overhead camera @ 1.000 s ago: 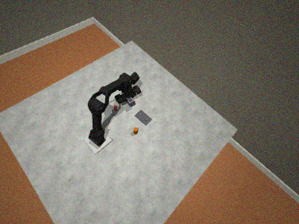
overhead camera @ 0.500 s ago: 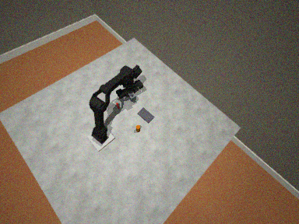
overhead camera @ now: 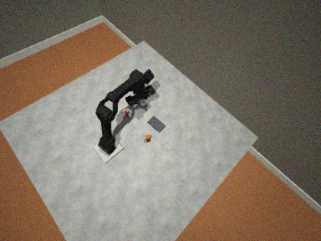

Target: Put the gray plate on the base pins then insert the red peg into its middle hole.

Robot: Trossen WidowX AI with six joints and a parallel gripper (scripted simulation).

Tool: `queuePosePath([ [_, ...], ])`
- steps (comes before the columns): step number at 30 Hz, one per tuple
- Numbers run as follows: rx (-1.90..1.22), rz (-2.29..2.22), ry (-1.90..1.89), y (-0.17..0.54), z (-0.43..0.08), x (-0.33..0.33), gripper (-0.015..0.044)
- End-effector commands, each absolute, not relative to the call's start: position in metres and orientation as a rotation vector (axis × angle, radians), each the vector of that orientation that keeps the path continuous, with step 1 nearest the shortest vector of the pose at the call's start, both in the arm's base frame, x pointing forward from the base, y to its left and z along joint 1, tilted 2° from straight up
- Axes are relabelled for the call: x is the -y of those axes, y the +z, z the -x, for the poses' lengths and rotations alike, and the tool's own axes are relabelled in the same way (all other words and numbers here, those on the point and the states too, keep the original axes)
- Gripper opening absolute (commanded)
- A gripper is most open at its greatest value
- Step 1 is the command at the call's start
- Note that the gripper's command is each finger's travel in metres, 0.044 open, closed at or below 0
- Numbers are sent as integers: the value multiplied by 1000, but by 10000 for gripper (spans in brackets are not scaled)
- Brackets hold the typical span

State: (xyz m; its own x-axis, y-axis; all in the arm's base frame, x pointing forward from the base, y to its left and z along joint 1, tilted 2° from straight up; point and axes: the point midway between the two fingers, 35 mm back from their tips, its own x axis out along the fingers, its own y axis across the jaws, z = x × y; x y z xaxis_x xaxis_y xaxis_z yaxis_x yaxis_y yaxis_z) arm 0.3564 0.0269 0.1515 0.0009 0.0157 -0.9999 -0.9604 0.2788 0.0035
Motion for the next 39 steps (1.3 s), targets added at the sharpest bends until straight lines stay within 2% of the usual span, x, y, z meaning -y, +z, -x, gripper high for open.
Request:
queuePosePath([
  [1,-1318,1003,1021,144,-358,-14,0],
  [39,-1254,1135,1142,89,-354,96,0],
])
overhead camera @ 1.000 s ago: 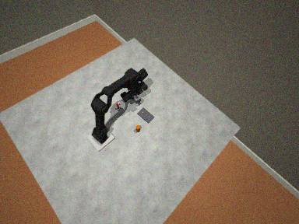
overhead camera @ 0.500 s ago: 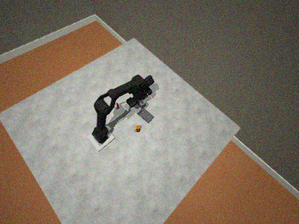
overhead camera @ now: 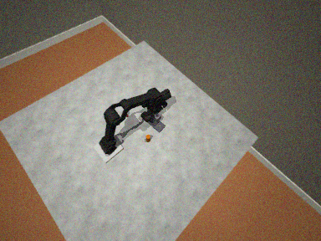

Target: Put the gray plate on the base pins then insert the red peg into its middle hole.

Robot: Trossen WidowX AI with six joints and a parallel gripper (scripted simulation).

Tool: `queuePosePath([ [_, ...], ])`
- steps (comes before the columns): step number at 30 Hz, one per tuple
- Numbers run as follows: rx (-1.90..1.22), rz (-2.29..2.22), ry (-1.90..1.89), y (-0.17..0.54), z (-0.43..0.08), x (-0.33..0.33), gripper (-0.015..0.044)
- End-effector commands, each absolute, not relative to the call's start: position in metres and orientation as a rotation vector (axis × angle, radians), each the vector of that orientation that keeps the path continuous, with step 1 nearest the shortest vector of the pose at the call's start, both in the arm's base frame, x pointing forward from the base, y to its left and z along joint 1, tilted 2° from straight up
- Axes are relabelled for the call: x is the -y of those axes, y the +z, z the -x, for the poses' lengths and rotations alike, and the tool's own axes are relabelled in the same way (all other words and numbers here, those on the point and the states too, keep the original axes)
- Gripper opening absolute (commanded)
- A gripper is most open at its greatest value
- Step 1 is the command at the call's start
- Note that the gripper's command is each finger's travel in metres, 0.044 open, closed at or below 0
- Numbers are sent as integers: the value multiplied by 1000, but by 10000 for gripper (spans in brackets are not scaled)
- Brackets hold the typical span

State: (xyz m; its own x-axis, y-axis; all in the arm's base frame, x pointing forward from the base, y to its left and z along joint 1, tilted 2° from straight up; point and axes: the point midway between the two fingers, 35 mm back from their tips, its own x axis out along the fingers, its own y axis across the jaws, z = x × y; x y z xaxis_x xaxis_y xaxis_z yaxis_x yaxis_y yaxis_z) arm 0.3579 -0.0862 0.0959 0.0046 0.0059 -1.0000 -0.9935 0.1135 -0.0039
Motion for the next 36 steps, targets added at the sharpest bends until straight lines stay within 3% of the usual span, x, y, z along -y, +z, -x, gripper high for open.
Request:
queuePosePath([
  [1,-1253,1139,1146,87,-353,99,0],
  [36,-1238,1167,1173,75,-347,122,0],
])
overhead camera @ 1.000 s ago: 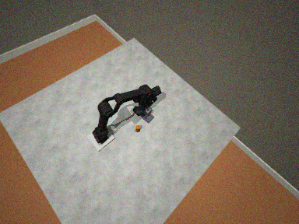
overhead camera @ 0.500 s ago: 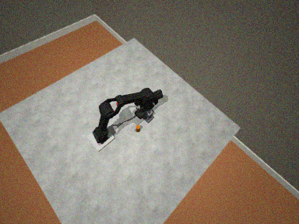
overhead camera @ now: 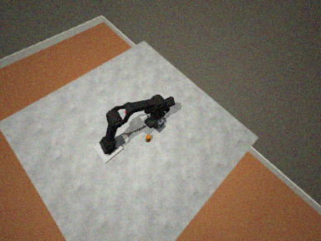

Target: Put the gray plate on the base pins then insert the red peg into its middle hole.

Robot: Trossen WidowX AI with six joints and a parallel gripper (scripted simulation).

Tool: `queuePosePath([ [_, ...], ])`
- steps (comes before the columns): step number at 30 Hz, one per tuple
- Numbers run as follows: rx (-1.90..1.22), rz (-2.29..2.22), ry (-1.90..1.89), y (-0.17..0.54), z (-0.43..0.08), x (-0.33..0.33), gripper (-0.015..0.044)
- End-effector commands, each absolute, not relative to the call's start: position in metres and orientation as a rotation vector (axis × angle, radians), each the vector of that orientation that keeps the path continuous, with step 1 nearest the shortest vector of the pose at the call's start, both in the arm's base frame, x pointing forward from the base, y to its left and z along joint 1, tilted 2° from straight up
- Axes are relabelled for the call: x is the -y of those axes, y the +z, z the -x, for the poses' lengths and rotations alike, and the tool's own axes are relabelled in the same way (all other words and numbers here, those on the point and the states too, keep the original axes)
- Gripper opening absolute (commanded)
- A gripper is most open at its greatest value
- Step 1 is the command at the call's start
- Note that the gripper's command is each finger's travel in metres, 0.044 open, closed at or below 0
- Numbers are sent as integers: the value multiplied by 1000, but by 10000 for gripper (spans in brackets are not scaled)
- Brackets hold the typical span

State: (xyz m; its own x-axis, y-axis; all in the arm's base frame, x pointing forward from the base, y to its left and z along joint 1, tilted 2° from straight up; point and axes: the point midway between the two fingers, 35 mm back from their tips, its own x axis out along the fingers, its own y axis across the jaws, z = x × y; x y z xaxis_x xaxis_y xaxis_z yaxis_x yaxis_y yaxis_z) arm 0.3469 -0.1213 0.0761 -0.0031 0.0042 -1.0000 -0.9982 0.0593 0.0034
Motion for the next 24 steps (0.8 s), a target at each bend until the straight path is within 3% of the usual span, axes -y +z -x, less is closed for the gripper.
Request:
queuePosePath([
  [1,-1238,1167,1173,75,-347,122,0],
  [24,-1238,1167,1173,55,-346,123,0],
])
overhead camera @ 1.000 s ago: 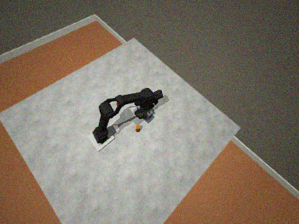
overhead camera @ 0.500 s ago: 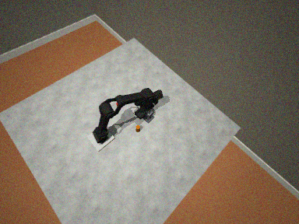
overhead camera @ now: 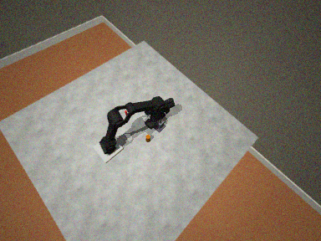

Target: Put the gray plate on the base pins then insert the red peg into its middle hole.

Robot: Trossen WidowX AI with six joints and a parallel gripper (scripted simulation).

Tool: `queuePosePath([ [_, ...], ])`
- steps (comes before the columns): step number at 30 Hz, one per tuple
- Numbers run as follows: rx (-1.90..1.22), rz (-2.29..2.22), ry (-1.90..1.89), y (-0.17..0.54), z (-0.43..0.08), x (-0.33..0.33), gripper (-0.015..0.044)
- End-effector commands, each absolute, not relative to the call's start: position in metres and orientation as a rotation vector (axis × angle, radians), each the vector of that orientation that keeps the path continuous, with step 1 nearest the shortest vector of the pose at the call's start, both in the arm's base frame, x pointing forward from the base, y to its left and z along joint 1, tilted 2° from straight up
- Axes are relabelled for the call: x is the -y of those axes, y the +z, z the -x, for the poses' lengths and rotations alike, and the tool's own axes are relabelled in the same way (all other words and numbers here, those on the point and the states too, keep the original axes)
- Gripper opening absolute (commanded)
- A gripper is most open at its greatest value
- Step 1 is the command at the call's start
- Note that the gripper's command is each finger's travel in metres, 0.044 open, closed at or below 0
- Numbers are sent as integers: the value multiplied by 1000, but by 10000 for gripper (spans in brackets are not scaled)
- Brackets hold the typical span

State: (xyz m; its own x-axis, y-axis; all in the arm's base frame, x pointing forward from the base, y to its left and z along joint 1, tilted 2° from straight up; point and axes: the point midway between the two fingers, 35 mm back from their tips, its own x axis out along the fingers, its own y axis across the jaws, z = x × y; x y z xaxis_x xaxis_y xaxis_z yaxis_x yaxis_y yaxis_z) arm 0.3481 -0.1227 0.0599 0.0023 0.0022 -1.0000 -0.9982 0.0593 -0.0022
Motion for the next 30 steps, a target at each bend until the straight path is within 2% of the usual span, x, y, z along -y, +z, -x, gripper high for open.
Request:
queuePosePath([
  [1,-1238,1167,1173,53,-346,123,0],
  [22,-1233,1165,1165,39,-348,123,0],
  [30,-1233,1165,1165,39,-348,123,210],
])
